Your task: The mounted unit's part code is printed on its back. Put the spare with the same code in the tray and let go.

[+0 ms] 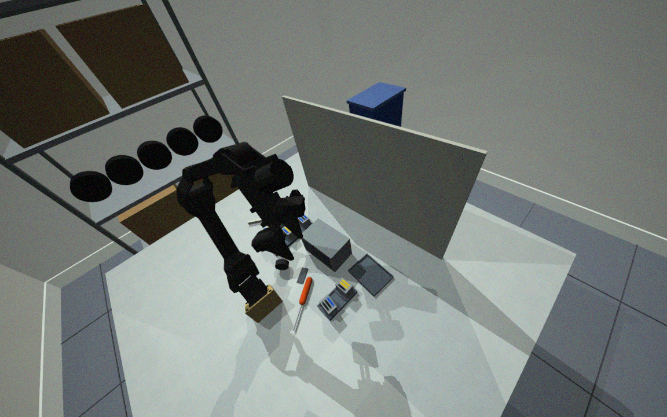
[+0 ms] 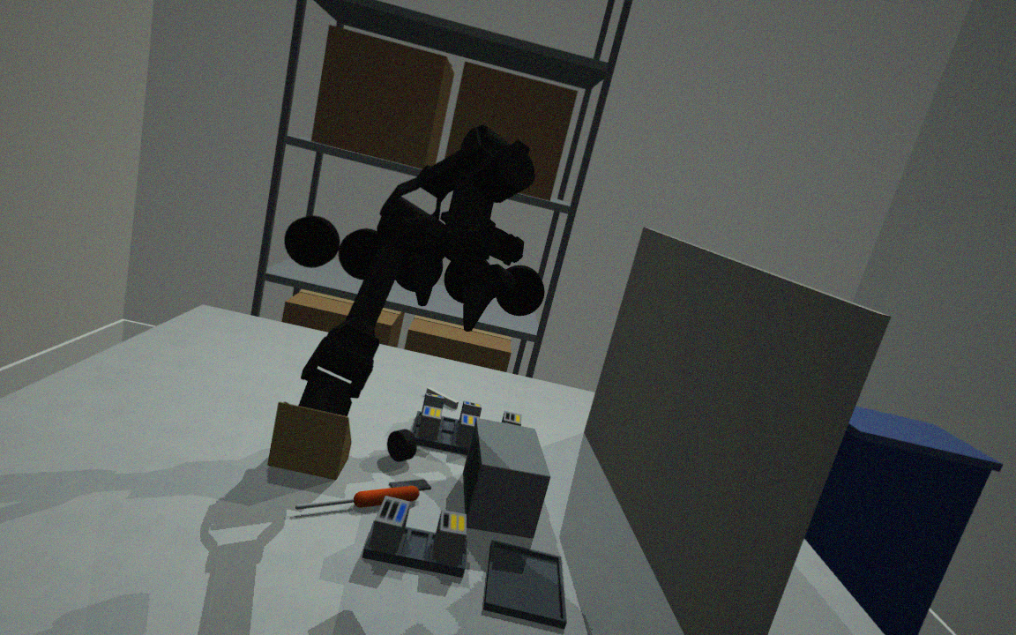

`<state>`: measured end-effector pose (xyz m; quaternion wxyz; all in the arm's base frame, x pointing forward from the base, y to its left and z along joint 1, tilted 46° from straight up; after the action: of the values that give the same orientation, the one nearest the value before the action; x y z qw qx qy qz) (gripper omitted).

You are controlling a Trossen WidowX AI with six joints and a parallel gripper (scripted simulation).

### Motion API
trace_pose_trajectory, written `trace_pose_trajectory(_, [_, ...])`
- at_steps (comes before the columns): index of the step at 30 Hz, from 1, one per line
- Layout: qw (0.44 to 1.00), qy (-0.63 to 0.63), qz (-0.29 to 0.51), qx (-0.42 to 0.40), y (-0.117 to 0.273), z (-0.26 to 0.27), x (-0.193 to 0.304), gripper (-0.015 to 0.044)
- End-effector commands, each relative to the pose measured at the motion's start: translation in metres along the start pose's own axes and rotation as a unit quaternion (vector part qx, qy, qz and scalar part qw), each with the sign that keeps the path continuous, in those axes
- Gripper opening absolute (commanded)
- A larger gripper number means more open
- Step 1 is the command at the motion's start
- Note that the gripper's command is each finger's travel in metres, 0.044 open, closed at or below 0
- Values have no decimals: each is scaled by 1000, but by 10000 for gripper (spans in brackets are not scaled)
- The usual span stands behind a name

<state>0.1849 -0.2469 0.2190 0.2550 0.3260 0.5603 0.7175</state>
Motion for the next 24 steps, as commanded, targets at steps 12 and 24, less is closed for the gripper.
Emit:
trace_pose_trajectory(12, [943, 285, 97, -143, -65, 170, -41, 440])
trace_pose_trajectory(24, [882, 387, 145, -226, -96, 241, -34, 440])
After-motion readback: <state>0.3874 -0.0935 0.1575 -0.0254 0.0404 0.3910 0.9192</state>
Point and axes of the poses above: the point midway between the two fingers, 35 mm back from their tips, its own y axis back along the fingers, its own z axis across the jaws, x = y × z, the point moved 10 cm from there along y, back along the fingers, and after that the axes turned 14 degrees about -y, right-handed, at the moved point
